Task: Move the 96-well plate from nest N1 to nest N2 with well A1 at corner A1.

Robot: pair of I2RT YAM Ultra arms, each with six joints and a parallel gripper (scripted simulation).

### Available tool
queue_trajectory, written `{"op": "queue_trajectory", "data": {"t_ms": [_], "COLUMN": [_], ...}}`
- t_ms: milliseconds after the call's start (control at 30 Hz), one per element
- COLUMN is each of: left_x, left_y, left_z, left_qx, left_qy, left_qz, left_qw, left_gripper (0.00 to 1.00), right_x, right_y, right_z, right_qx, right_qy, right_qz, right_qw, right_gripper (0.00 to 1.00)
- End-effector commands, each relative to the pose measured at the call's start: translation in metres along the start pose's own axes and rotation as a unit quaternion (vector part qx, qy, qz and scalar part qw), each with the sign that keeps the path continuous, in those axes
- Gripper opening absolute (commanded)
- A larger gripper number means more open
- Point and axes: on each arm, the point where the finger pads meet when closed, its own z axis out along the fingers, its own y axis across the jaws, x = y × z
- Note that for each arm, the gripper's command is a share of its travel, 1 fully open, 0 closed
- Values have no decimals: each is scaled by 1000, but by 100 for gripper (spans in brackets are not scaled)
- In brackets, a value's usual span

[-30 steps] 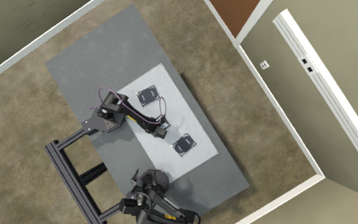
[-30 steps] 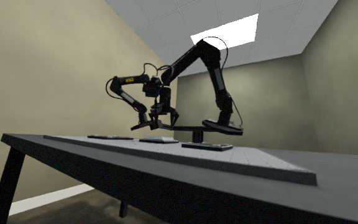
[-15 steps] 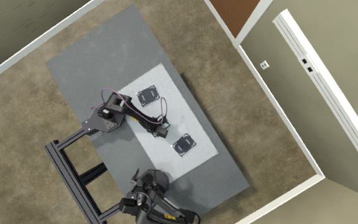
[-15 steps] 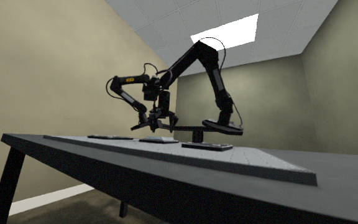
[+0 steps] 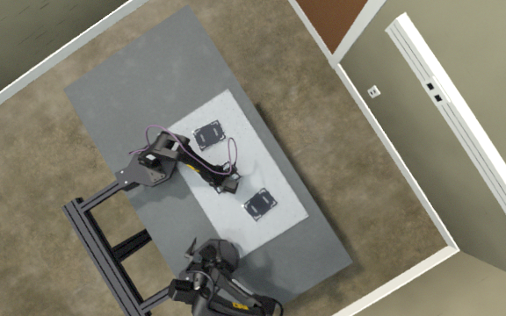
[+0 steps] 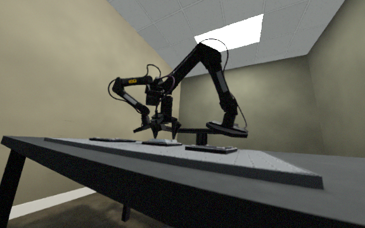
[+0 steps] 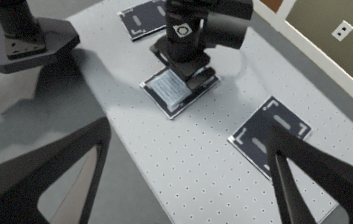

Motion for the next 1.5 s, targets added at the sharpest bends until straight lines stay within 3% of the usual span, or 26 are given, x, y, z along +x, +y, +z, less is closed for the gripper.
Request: {"op": "queue_trajectory", "data": {"t_ms": [0,300,700,733,767,867,1133,1467], "left_x": [-2,-6,-2,-2,-2,1,-2,-9], "left_y": [-3,-7,-3,-3,-3,-2,-4,10], "left_z": [6,6,5,5,5,3,-39,-33], "left_qx": [5,13,14,14,14,10,14,14], "left_qy": [-9,-14,-11,-11,-11,-8,-10,-15], "left_qz": [2,0,-1,-1,-1,2,-3,21], "left_qw": [1000,1000,1000,1000,1000,1000,1000,1000], "left_gripper": [100,96,79,67,79,80,80,80], "right_x": [-10,-10,-10,-10,-10,-10,-10,-10], "right_y": [-1,-1,-1,-1,-1,-1,-1,20], "right_z": [-4,-4,-4,-4,-4,-4,-4,3], "right_qx": [3,3,3,3,3,3,3,-20], "right_qy": [-12,-12,-12,-12,-12,-12,-12,-3], "right_qz": [2,2,2,2,2,2,2,14], "right_qw": [1000,1000,1000,1000,1000,1000,1000,1000], "right_gripper": [100,100,100,100,100,100,100,100]}}
